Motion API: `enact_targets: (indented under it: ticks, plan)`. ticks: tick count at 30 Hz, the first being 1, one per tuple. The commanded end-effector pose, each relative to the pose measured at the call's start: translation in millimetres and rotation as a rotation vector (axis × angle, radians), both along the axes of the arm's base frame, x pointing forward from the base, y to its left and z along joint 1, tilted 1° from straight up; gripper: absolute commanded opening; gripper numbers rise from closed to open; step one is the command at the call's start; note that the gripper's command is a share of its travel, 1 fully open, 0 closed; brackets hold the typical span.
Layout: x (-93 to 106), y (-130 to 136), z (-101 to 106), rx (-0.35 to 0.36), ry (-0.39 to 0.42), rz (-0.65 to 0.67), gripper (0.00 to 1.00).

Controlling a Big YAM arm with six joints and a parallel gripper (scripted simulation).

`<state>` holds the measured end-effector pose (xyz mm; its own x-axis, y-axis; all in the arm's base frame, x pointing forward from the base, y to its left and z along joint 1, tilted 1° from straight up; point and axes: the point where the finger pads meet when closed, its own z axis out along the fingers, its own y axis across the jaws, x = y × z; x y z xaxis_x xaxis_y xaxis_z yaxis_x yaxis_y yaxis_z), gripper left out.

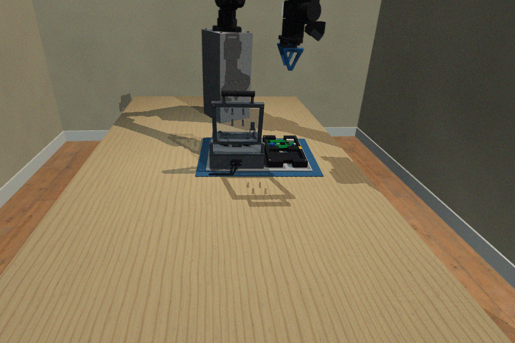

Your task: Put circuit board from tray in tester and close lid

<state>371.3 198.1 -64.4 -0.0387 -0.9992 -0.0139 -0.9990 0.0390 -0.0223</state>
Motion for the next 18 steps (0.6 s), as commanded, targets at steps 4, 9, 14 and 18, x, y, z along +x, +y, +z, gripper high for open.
enact_targets:
  ticks: [4,9,14,18]
  plan:
    - [-2.8,1.5,-3.0,-0.007,0.016,-0.004,0.92]
    - [-2.1,1.8,-2.6,-0.006,0.015,-0.004,0.92]
    - [-1.7,2.0,-2.5,-0.006,0.014,-0.004,0.92]
    - [-1.6,2.1,-2.4,-0.006,0.014,-0.004,0.92]
